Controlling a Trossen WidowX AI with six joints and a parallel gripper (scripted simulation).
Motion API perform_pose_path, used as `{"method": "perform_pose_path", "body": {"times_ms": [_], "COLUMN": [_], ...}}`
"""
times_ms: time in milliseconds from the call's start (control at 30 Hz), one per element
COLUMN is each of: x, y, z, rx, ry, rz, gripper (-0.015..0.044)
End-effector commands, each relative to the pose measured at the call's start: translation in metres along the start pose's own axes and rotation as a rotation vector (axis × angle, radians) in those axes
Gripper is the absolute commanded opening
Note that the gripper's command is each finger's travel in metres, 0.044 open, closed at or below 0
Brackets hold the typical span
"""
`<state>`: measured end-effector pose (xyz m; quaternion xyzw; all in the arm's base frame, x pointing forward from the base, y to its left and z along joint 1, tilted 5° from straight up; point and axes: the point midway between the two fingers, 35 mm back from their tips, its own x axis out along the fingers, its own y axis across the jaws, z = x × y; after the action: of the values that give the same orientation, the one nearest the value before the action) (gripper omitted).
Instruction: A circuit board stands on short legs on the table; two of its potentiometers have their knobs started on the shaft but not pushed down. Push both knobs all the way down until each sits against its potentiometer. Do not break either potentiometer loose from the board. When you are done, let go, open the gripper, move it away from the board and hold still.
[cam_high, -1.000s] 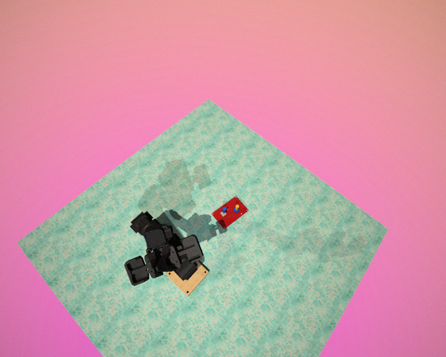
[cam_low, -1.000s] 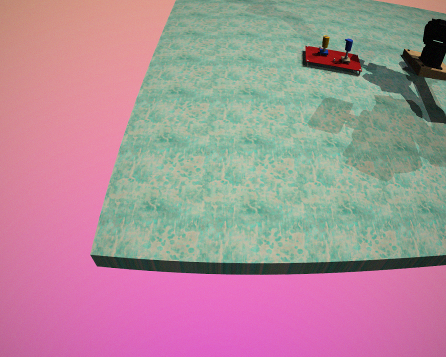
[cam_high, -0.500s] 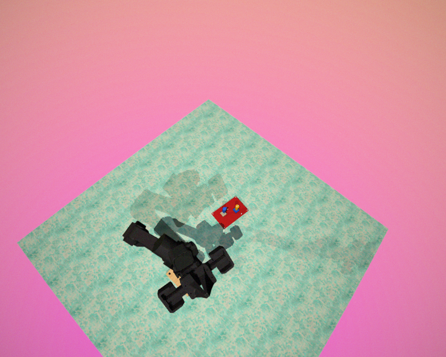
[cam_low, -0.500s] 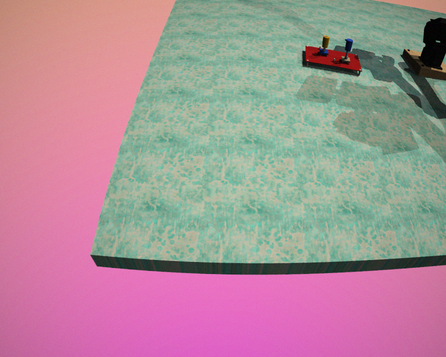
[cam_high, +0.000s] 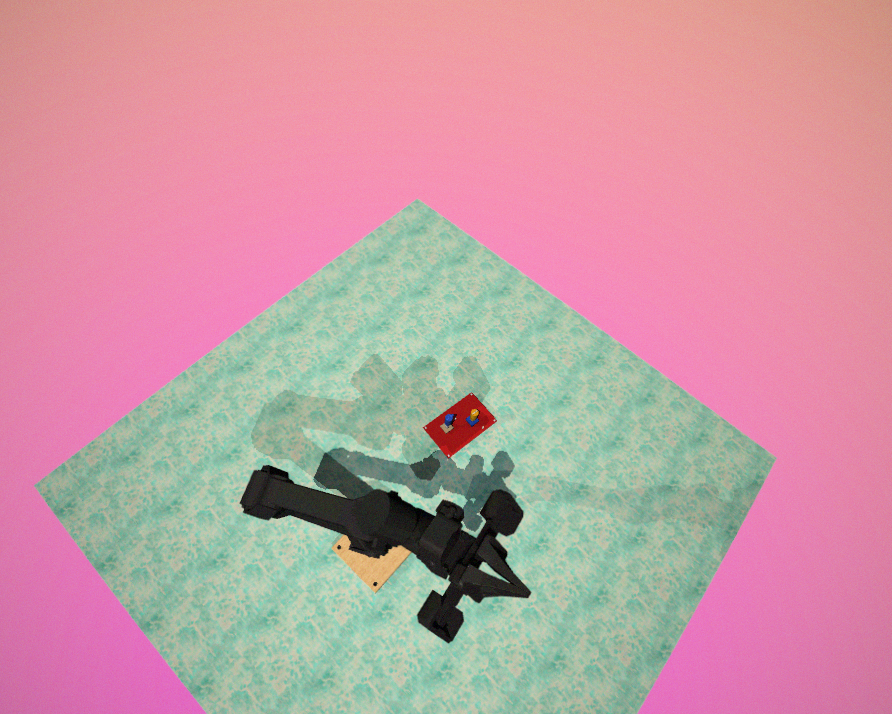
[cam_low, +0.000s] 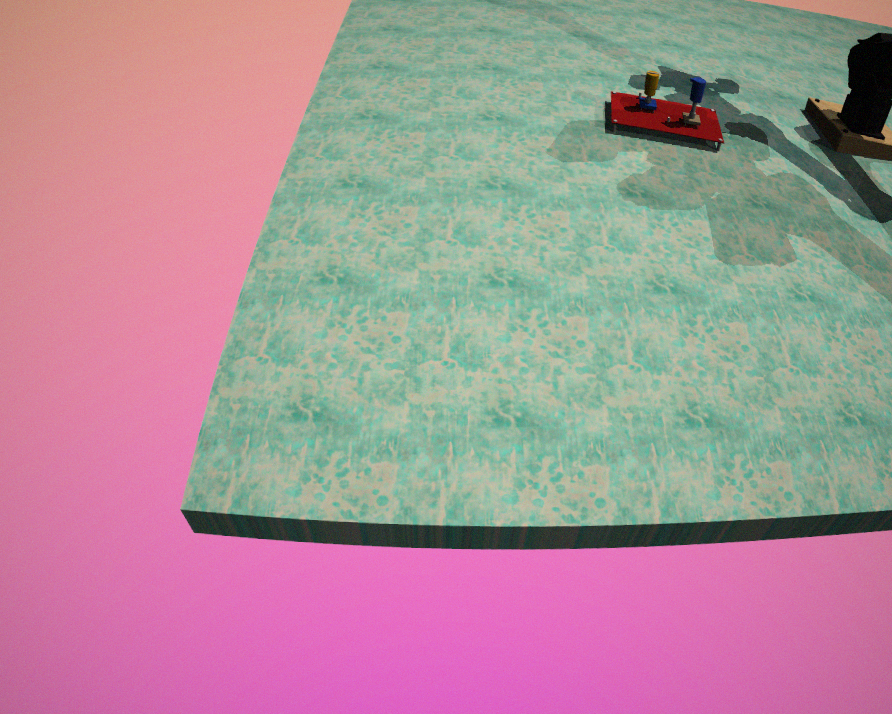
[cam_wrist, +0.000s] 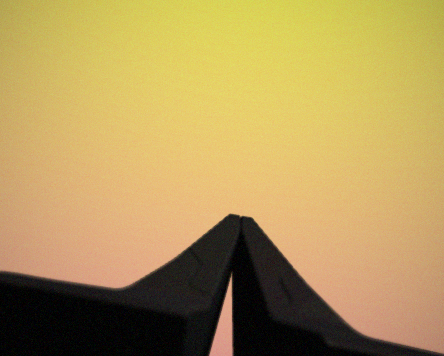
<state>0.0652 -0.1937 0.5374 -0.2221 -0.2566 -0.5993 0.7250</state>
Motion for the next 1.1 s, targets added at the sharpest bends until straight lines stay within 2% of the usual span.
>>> {"method": "perform_pose_path", "body": {"times_ms": [0, 267, 567, 1067], "x": [0.008, 0.011, 0.006, -0.052], "y": [0.023, 0.052, 0.115, 0.221], "z": [-0.02, -0.044, -0.092, -0.155], "rx": [0.058, 0.119, 0.219, 0.303], "ry": [0.079, 0.174, 0.412, 0.828], "rz": [0.078, 0.17, 0.339, 0.613], "gripper": [0.0, 0.0, 0.0, 0.0]}}
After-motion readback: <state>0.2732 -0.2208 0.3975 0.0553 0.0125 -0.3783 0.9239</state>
